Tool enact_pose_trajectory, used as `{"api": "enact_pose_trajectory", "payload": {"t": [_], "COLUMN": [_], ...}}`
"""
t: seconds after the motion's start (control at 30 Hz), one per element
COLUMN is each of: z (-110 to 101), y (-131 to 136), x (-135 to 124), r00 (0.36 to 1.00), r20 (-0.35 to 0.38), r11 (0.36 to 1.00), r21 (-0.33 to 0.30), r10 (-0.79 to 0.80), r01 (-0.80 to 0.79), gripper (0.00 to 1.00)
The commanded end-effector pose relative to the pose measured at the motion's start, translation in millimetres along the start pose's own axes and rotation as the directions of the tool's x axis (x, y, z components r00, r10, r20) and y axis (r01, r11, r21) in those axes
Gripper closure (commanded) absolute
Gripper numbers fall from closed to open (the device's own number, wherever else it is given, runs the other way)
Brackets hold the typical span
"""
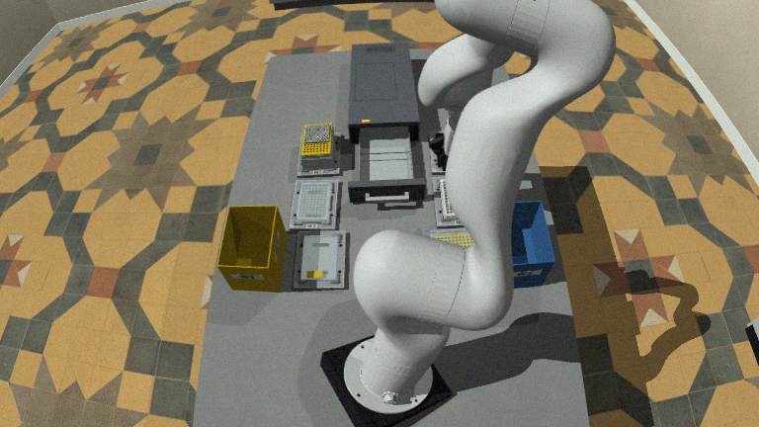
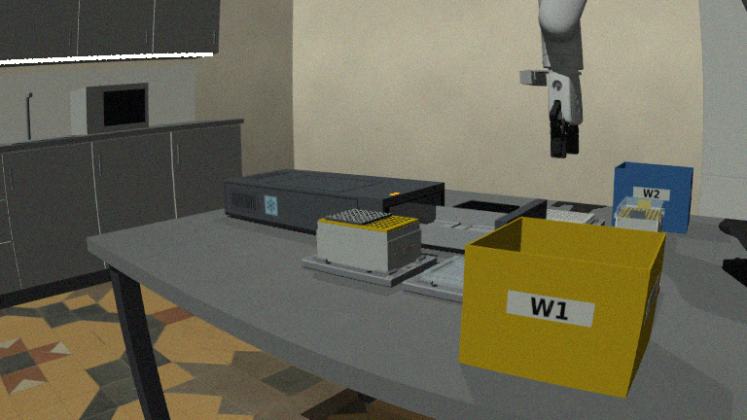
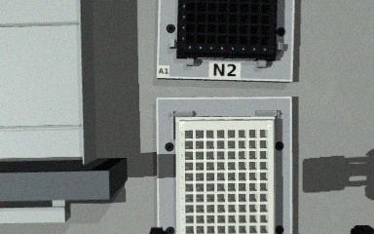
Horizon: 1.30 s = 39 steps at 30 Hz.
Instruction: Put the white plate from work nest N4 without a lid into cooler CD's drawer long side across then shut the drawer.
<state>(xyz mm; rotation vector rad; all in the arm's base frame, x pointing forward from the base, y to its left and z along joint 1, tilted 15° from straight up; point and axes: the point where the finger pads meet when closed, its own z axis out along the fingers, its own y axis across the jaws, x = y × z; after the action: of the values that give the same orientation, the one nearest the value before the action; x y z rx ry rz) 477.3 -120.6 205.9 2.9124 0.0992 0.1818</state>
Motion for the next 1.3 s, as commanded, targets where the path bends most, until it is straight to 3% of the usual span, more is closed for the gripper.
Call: {"api": "enact_pose_trajectory", "payload": {"t": [0.0,1.27], "z": [6.0,62.7], "y": [0.4,0.4], "x": [1.1,1.2], "r00": [1.0,1.0], "r20": [-0.002,-0.002], "r11": [1.0,1.0], "r21": [-0.001,-0.001], "r10": [0.0,0.0], "r01": [0.0,0.0], "gripper": [0.0,0.0]}}
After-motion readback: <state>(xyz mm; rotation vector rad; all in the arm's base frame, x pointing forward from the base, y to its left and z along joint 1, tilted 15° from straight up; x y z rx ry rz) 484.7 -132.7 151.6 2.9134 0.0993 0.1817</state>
